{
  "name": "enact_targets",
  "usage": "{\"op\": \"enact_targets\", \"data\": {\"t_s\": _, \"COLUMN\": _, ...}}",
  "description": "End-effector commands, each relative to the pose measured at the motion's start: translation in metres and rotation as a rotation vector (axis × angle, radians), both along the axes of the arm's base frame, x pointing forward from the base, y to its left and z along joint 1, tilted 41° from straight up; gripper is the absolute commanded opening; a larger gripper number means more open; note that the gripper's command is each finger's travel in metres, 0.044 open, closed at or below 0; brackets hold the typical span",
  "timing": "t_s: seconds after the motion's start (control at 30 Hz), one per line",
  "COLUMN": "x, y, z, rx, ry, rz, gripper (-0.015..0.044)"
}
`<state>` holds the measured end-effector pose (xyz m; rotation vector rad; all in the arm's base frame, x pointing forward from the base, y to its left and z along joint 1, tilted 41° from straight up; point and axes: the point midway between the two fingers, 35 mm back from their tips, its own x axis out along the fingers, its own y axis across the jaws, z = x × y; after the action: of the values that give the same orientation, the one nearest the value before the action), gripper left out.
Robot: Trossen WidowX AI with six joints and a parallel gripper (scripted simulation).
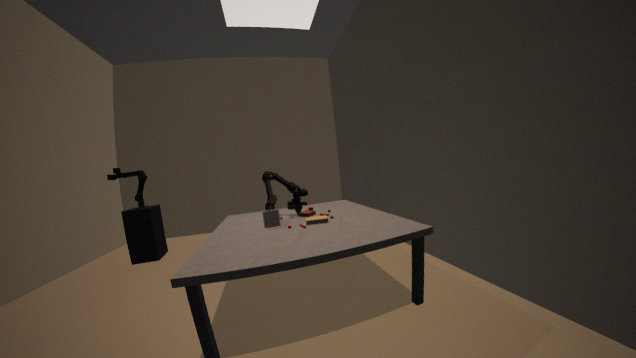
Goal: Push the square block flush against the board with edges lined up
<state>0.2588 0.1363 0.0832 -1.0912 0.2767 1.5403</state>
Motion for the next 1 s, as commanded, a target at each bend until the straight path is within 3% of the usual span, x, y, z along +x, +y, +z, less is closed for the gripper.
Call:
{"op": "enact_targets", "data": {"t_s": 0.0, "x": 0.003, "y": -0.002, "z": -0.002, "rx": -0.002, "ry": -0.003, "rz": 0.003, "gripper": 0.0}}
{"op": "enact_targets", "data": {"t_s": 0.97, "x": 0.02, "y": -0.02, "z": -0.015, "rx": -0.005, "ry": -0.003, "rz": 0.004, "gripper": 0.0}}
